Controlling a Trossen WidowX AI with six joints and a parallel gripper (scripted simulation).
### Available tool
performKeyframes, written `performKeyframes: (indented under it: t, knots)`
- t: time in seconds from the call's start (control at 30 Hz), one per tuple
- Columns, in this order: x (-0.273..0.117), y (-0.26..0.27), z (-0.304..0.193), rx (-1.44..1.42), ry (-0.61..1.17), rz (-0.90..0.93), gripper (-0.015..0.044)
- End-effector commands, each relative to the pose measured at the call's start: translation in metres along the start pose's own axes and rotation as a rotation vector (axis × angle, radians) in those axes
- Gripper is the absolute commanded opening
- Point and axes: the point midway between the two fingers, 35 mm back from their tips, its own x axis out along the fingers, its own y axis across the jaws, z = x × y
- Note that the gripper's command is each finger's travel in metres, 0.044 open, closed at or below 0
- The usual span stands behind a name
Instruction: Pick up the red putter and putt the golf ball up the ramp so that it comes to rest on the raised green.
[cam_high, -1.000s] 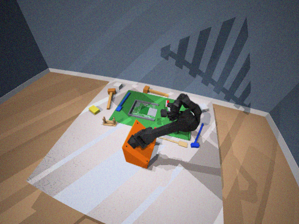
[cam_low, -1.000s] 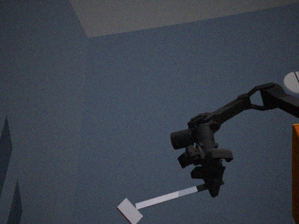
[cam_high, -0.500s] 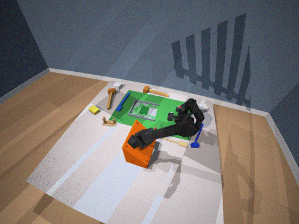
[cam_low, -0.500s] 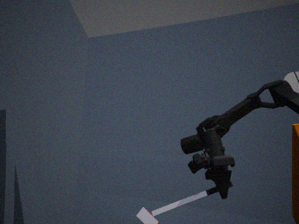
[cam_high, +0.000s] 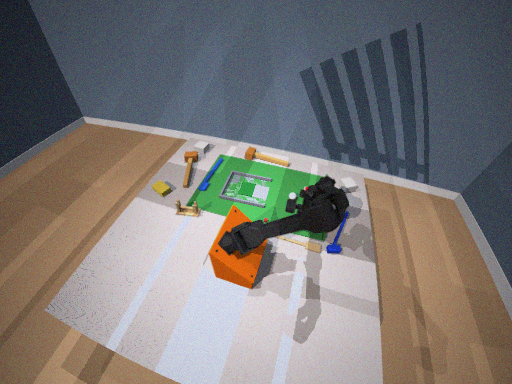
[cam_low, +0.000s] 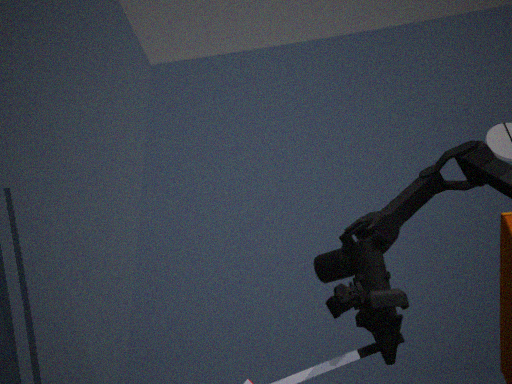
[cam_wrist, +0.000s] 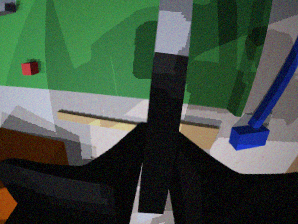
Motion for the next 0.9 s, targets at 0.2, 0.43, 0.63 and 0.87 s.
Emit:
performKeyframes:
  t: [0.2, 0.43, 0.63, 0.87]
  knots:
    - [0.016, 0.002, 0.002, -0.007, -0.005, 0.005, 0.0000]
    - [0.025, 0.002, 0.001, -0.007, -0.005, 0.004, 0.0000]
    - [0.022, 0.001, -0.001, -0.002, 0.004, 0.001, 0.0000]
    - [0.023, -0.007, 0.000, -0.003, 0.001, 0.002, 0.0000]
